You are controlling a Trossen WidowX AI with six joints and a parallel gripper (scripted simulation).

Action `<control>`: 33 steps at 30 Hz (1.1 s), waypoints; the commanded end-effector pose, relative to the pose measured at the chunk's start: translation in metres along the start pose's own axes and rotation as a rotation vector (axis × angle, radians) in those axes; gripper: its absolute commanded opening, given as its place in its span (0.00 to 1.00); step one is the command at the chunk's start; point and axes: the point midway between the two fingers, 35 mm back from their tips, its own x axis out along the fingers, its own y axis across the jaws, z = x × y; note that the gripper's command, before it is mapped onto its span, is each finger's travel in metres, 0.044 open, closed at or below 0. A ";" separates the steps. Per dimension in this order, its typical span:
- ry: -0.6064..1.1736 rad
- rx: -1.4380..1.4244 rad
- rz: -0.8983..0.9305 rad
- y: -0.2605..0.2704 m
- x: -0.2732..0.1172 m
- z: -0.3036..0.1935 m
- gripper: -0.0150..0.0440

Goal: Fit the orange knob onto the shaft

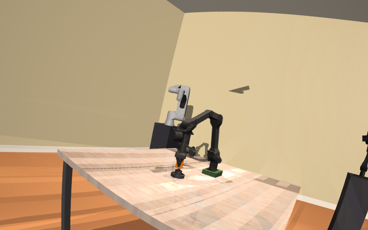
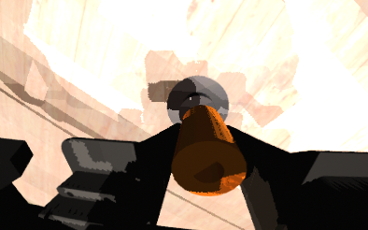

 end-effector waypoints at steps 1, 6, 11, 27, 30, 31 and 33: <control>0.003 -0.013 -0.008 -0.001 -0.004 0.000 0.25; 0.003 -0.172 -0.008 0.001 -0.005 0.001 0.25; 0.003 -0.213 -0.007 0.003 -0.005 0.003 0.25; 0.003 -0.213 -0.007 0.002 -0.004 0.003 0.25; 0.003 -0.267 -0.007 0.002 -0.004 0.003 0.25; 0.003 -0.299 -0.007 0.002 -0.005 0.002 0.25; 0.004 -0.381 -0.007 0.002 -0.005 0.002 0.25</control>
